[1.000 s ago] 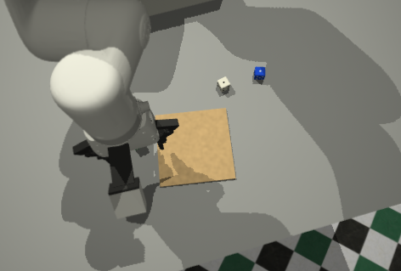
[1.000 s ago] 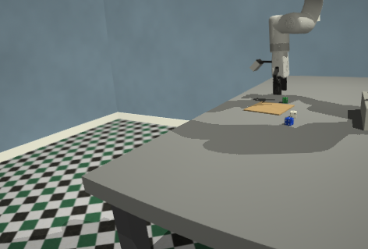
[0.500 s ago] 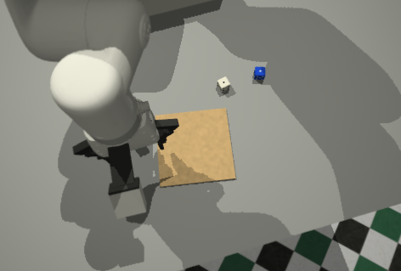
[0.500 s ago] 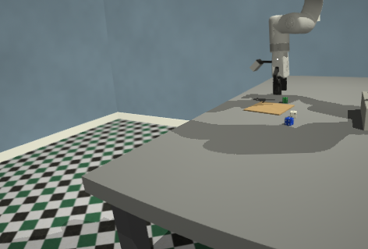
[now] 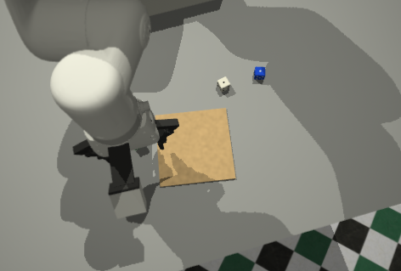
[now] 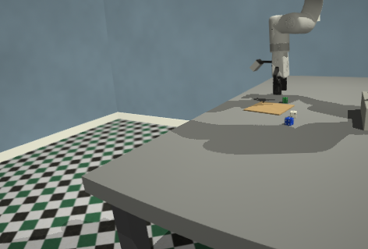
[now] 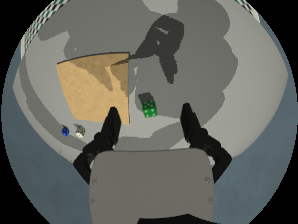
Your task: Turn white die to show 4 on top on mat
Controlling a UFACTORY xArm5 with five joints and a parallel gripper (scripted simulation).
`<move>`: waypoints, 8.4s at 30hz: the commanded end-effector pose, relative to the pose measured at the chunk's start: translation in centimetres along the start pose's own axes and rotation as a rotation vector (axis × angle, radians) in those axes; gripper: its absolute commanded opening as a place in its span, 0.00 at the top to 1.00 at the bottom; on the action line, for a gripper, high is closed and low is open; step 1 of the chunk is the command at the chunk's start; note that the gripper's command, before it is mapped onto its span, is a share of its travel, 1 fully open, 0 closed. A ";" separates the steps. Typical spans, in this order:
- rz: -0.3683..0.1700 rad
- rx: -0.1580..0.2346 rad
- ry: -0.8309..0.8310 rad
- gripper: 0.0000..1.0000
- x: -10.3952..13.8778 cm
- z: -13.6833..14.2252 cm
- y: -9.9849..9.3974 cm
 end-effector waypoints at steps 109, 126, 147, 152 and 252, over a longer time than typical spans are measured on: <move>0.006 0.005 0.000 0.00 4.8 -27.4 -0.1; 0.006 0.005 0.000 0.00 4.8 -27.4 -0.1; 0.006 0.005 0.000 0.00 4.8 -27.4 -0.5; 0.006 0.005 0.000 0.00 4.8 -27.4 -1.7; 0.004 0.005 -0.183 0.64 7.0 -20.1 -4.9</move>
Point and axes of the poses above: the point where the finger pads meet when closed, its own y axis out along the fingers, its own z axis across the jaws, x = y × z, the point moved 6 cm from there along -y, back along the fingers, and after that the axes turned 5 degrees about -y, right-handed, at the moved point
